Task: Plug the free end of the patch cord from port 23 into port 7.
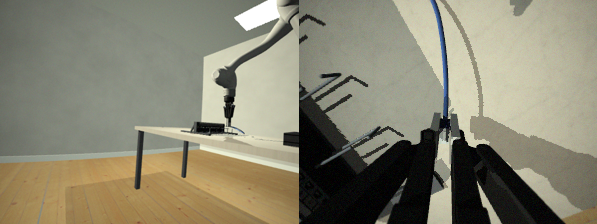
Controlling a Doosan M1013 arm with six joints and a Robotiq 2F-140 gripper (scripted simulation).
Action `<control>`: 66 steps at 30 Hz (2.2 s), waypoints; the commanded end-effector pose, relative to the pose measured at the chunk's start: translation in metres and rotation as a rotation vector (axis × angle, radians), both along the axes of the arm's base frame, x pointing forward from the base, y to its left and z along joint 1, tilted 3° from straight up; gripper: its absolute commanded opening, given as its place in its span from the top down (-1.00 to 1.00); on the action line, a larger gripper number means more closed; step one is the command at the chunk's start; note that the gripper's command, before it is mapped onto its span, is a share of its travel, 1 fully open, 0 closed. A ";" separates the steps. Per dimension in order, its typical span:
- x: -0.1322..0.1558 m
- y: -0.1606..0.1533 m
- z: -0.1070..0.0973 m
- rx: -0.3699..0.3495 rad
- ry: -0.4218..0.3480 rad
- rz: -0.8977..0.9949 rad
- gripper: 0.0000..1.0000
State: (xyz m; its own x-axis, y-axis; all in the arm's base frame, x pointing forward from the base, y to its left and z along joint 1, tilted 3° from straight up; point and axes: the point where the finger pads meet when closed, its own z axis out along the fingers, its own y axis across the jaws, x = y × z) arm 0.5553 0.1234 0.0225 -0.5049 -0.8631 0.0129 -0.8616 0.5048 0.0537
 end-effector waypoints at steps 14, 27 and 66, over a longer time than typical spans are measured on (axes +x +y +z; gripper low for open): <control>0.045 -0.009 0.008 -0.020 0.007 -0.347 1.00; 0.084 -0.017 0.014 -0.036 0.012 -0.643 1.00; 0.128 -0.027 0.022 -0.055 0.019 -0.989 1.00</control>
